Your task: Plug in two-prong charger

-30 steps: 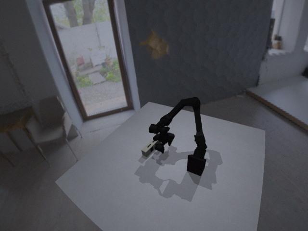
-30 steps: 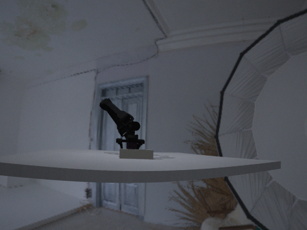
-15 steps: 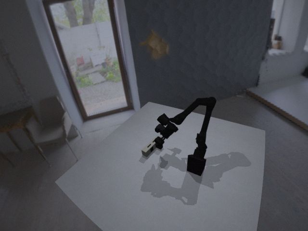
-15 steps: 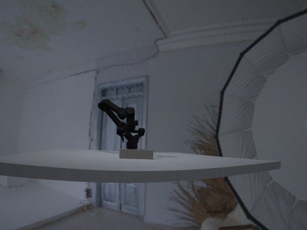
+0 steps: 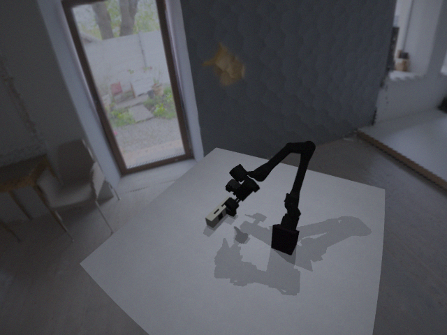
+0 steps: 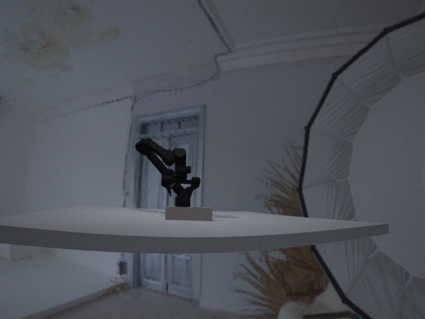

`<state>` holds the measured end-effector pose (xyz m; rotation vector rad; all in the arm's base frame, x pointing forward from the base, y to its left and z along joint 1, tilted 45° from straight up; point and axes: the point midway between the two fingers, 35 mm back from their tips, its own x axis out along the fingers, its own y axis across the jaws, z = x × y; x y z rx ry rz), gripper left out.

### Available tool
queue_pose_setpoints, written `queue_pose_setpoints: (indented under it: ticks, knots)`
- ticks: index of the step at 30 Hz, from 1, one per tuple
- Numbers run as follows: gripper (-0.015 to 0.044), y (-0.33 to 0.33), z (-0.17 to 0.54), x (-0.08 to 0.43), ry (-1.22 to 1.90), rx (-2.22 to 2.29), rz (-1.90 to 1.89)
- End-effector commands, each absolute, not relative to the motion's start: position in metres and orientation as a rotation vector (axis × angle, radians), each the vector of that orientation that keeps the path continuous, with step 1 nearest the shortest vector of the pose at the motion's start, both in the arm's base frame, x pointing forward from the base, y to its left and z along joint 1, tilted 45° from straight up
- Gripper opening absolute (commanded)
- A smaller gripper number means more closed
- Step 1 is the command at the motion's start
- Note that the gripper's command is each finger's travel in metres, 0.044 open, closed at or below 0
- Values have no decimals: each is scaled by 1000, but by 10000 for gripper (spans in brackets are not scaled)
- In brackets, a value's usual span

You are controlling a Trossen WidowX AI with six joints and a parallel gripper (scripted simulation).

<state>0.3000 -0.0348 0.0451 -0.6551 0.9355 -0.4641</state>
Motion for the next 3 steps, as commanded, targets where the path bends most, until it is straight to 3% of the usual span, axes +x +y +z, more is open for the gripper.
queue_pose_setpoints:
  ticks: [1, 3]
  knots:
    - [440, -35, 46, 300, 934, -659, -466]
    - [440, -35, 46, 300, 934, -659, -466]
